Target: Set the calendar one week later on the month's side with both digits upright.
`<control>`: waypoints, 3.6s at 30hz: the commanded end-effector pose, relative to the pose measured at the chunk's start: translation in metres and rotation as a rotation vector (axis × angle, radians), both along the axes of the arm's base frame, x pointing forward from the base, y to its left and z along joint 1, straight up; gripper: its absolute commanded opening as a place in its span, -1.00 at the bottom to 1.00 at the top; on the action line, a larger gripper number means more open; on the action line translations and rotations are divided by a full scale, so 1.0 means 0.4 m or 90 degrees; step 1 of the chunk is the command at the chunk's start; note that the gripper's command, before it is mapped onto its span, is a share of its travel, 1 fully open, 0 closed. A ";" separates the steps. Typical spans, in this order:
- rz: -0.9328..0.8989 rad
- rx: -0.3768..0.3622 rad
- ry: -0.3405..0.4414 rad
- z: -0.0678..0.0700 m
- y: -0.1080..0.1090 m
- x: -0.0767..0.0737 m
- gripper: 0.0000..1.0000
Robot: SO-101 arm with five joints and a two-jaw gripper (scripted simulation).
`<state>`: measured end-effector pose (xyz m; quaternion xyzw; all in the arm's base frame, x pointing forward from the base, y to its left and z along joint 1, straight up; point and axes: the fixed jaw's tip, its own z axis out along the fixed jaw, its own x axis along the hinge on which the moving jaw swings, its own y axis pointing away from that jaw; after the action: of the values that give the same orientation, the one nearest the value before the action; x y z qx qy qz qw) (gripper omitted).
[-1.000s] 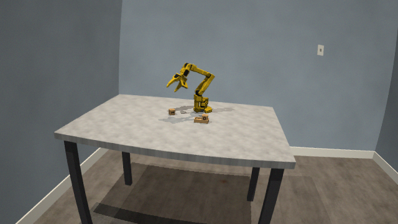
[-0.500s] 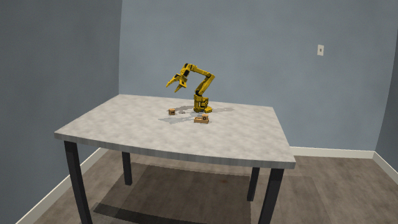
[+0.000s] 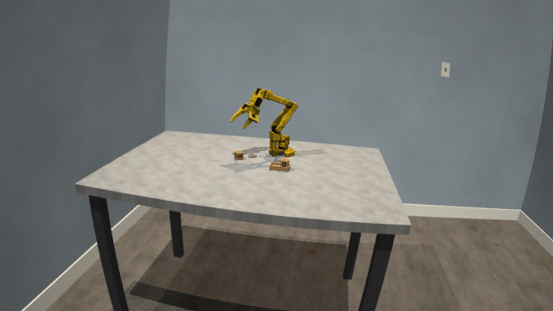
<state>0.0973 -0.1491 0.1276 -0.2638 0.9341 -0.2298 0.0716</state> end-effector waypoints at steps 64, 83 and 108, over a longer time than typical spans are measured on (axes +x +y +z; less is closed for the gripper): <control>-0.002 0.251 0.162 -0.174 0.028 -0.002 -0.30; -0.002 0.251 0.162 -0.222 0.025 0.000 -0.30; -0.002 0.251 0.162 -0.273 0.028 -0.001 -0.30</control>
<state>0.0942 -0.1378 0.0173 -0.2707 0.9627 -0.0019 -0.0001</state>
